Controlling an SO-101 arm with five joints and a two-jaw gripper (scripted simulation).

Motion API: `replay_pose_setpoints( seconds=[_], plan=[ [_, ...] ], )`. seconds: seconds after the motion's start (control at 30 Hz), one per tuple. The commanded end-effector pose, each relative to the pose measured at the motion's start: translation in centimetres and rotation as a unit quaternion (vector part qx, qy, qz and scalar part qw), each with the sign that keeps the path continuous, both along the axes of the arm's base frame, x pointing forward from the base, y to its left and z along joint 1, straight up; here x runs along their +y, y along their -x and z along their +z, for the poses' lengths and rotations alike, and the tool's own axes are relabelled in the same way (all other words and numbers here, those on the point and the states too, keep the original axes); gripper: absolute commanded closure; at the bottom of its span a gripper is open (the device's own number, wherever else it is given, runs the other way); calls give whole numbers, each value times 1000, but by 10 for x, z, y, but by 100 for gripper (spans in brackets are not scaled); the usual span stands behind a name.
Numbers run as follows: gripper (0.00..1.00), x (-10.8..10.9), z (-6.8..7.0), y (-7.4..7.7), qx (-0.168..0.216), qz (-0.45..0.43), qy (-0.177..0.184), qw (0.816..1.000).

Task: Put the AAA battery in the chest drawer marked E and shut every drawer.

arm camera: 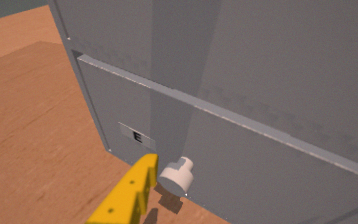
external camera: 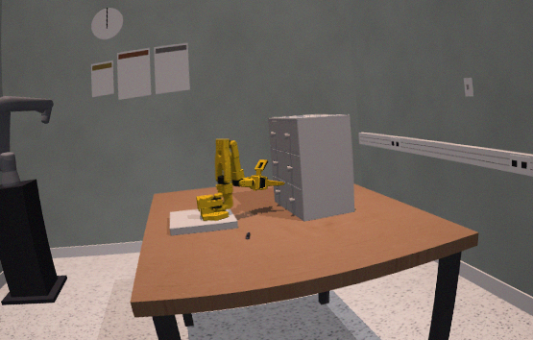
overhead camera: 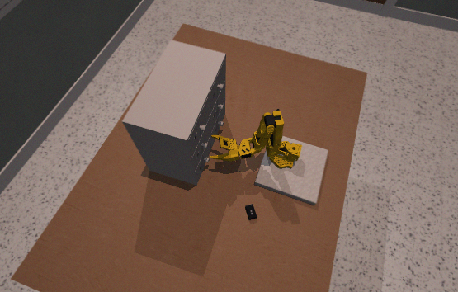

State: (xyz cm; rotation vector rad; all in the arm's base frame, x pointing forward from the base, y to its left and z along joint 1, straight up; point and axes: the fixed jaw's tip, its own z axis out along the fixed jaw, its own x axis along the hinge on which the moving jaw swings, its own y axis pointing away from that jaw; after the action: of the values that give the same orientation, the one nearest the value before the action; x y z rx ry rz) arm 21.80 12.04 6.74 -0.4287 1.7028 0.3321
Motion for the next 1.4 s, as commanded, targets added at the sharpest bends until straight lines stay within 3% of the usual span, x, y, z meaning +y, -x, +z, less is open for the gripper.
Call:
replay_pose_setpoints(
  seconds=[0.0,0.7,1.37],
  plan=[
    [50,-3,7,-8,5,-13,-3,1000],
    [50,-33,43,-27,12,-80,1,997],
    [50,-68,79,-20,20,-144,3,989]
  ],
)
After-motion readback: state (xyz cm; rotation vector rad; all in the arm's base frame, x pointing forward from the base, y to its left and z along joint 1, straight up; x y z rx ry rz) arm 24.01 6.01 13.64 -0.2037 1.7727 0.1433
